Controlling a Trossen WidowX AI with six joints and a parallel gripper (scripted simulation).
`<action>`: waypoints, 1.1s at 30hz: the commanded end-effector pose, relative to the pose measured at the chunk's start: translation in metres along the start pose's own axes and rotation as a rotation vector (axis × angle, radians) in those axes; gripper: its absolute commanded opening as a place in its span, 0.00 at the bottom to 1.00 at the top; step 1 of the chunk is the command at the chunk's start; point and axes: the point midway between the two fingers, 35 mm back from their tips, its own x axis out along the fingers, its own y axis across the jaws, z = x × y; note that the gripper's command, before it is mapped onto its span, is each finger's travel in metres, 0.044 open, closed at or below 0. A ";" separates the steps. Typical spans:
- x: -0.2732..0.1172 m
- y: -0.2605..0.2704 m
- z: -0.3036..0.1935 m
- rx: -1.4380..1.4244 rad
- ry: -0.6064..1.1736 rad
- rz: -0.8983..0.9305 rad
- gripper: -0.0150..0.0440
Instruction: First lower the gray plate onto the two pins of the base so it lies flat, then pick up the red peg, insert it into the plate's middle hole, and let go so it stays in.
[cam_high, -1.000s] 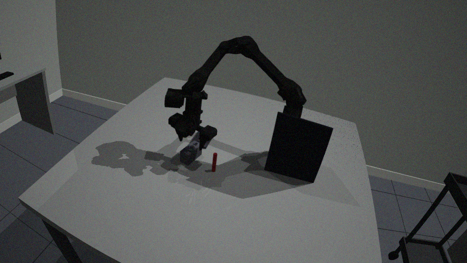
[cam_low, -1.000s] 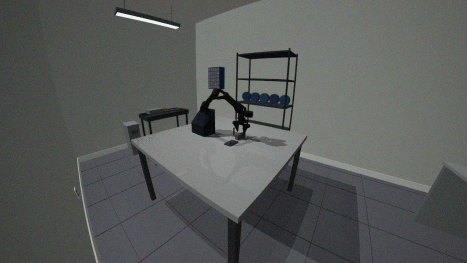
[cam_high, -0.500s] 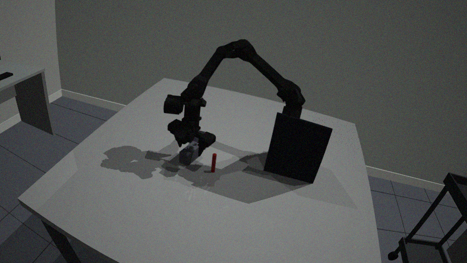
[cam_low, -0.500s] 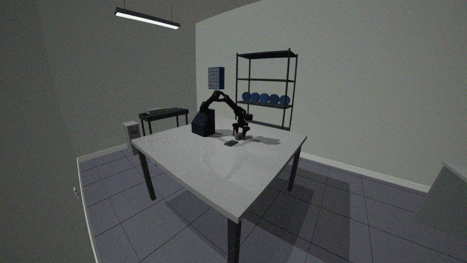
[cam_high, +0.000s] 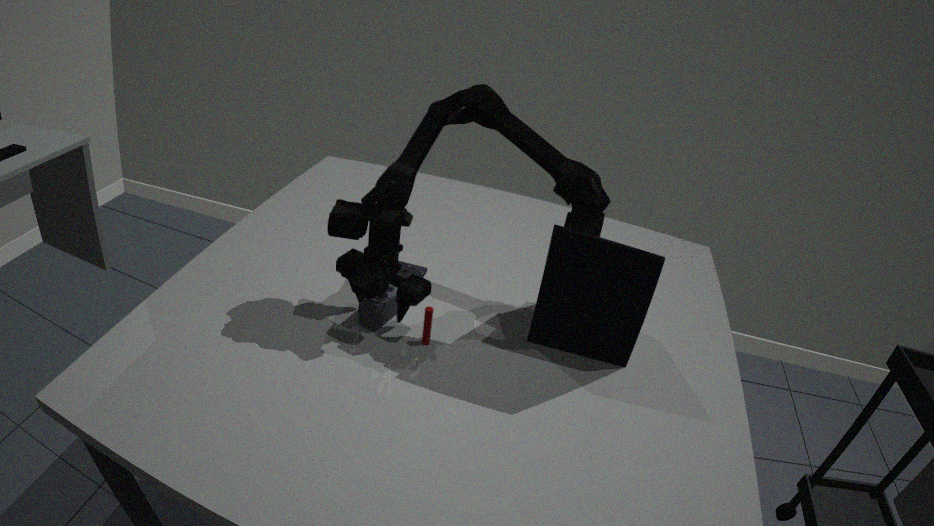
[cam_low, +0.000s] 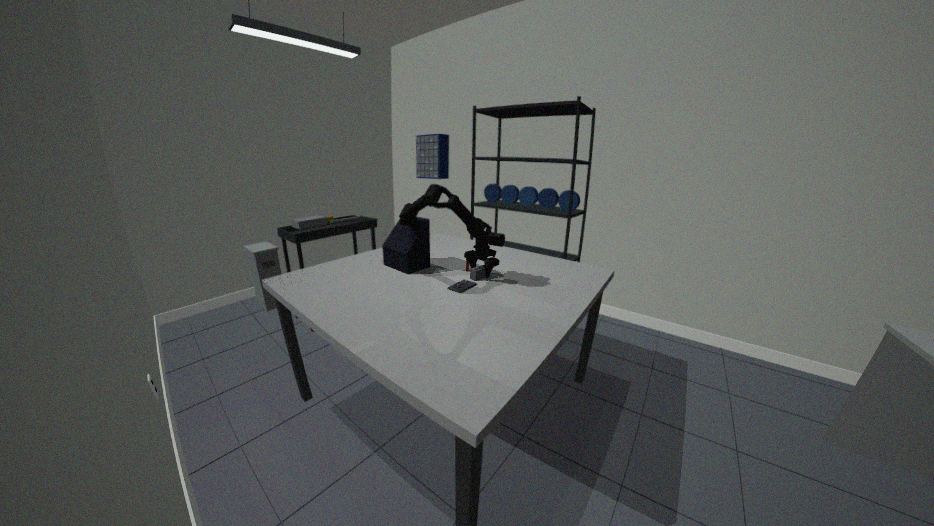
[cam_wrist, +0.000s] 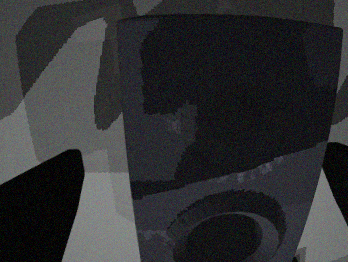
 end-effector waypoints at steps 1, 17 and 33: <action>0.004 0.001 -0.001 -0.004 0.006 0.000 0.91; 0.004 0.001 -0.001 -0.004 0.006 0.000 0.43; -0.037 -0.004 0.000 -0.002 -0.004 0.000 0.25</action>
